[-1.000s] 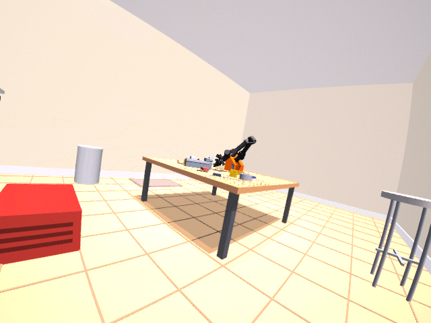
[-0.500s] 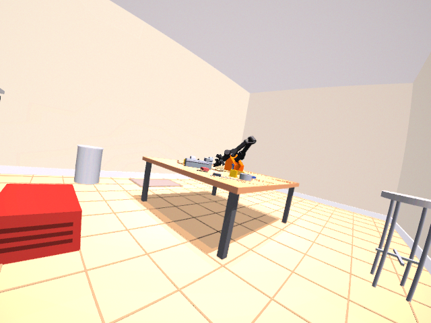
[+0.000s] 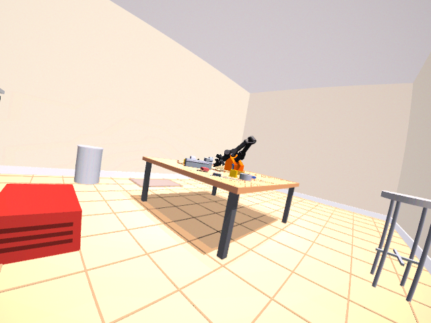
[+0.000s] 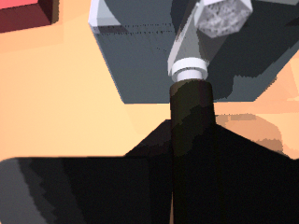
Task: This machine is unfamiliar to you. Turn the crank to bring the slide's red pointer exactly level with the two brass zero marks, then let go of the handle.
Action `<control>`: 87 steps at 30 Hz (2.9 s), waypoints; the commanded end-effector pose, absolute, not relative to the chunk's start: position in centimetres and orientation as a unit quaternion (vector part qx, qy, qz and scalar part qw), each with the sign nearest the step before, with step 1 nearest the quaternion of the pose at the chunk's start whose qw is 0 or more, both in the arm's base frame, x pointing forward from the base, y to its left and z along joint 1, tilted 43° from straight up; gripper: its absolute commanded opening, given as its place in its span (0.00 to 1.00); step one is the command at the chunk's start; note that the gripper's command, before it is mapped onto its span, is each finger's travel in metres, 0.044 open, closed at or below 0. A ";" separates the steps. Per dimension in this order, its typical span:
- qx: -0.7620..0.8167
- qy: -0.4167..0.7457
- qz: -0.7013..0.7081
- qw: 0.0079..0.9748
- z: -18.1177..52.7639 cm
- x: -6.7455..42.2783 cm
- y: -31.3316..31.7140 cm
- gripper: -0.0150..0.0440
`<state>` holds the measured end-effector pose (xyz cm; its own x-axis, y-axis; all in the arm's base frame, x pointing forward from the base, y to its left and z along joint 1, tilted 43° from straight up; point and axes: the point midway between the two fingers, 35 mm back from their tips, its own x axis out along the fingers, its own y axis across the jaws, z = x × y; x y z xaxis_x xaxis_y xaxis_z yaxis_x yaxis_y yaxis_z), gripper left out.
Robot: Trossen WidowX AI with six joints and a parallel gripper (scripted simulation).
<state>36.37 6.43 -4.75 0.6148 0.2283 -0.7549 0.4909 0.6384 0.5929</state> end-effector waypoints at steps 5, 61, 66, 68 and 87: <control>0.417 0.431 -0.082 0.796 -4.7 36.4 6.4 0.34; 0.385 0.421 -0.041 0.820 6.0 40.4 -7.2 1.00; 0.370 0.418 -0.014 0.830 5.0 42.3 -8.6 1.00; 0.364 0.417 -0.003 0.833 4.5 43.1 -9.1 1.00; 0.330 0.403 0.064 0.851 -2.0 47.1 -10.5 1.00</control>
<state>47.08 -12.32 0.05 0.6804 0.3604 -0.6381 0.1590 0.7774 0.6086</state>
